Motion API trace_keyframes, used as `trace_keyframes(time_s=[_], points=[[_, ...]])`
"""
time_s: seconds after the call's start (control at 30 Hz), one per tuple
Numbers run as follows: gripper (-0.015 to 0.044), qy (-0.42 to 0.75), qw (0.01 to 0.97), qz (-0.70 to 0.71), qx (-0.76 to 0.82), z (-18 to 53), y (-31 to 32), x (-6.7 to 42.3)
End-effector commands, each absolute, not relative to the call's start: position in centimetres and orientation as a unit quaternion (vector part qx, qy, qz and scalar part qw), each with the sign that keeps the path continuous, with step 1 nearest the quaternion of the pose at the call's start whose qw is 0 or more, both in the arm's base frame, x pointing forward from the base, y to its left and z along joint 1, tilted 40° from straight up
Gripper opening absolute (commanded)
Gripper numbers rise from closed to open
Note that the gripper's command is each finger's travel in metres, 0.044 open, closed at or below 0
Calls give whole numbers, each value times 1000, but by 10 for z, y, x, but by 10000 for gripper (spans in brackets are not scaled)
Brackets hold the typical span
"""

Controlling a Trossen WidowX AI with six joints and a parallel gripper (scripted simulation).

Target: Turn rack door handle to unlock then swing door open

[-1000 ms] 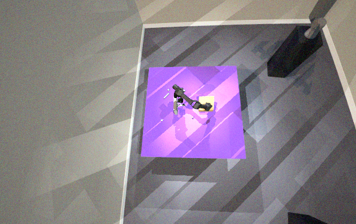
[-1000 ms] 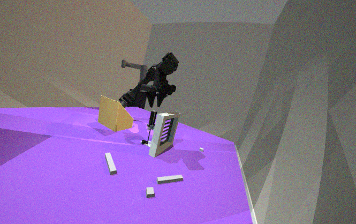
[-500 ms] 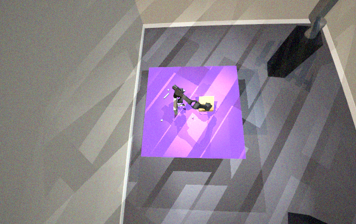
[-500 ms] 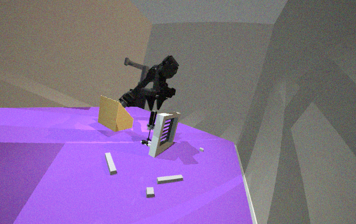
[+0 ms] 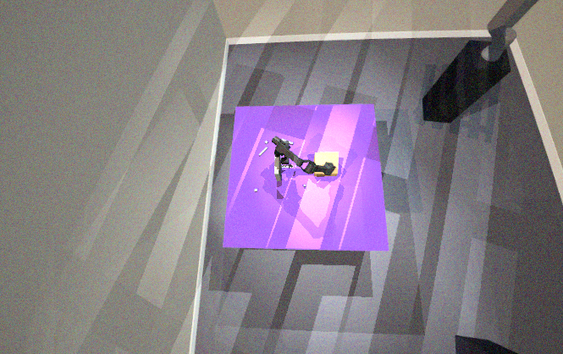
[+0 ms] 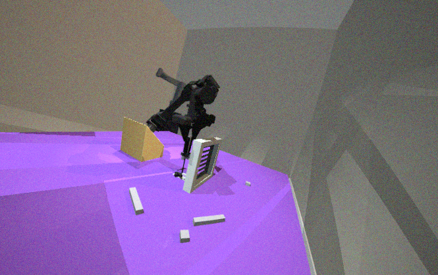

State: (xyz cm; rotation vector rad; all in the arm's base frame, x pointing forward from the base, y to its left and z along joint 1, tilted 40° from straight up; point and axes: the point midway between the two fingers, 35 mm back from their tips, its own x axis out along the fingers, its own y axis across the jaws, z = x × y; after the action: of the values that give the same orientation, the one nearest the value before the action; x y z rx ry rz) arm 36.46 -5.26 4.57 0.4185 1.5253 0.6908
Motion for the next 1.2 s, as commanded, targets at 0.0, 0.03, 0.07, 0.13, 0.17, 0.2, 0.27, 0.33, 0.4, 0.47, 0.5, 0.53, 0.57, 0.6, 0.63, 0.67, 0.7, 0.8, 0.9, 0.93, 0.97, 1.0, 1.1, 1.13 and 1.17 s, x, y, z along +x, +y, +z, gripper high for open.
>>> trace_keyframes(time_s=[0.0,0.03,0.07,0.13,0.17,0.2,0.27,0.33,0.4,0.47,0.5,0.53,0.57,0.6,0.63,0.67,0.7,0.8,0.9,0.93,0.97,1.0,1.1,1.13,1.17], points=[[283,675,648,303,183,41,-48,363],[283,675,648,303,182,39,-47,362],[283,675,648,303,181,38,-45,362],[283,676,647,303,180,36,-43,362],[283,676,647,303,179,35,-42,361],[283,676,647,303,178,33,-41,361],[283,677,647,303,177,31,-39,361],[283,677,647,303,175,29,-37,360],[283,678,647,303,174,26,-35,359],[283,678,647,303,173,25,-33,359],[283,678,646,303,173,25,-33,359],[256,678,646,303,173,25,-33,359],[230,678,646,303,173,25,-33,359],[204,678,646,303,173,25,-33,359],[178,678,646,303,173,25,-33,359],[151,678,646,303,173,25,-33,359],[125,678,646,303,173,25,-33,359],[86,678,646,303,173,25,-33,359],[66,678,646,303,173,25,-33,359],[59,678,646,303,173,25,-33,359],[52,678,646,303,173,25,-33,359],[46,678,646,303,173,25,-33,359],[26,678,646,303,173,25,-33,359],[19,678,646,303,173,25,-33,359],[12,678,646,303,173,25,-33,359]])
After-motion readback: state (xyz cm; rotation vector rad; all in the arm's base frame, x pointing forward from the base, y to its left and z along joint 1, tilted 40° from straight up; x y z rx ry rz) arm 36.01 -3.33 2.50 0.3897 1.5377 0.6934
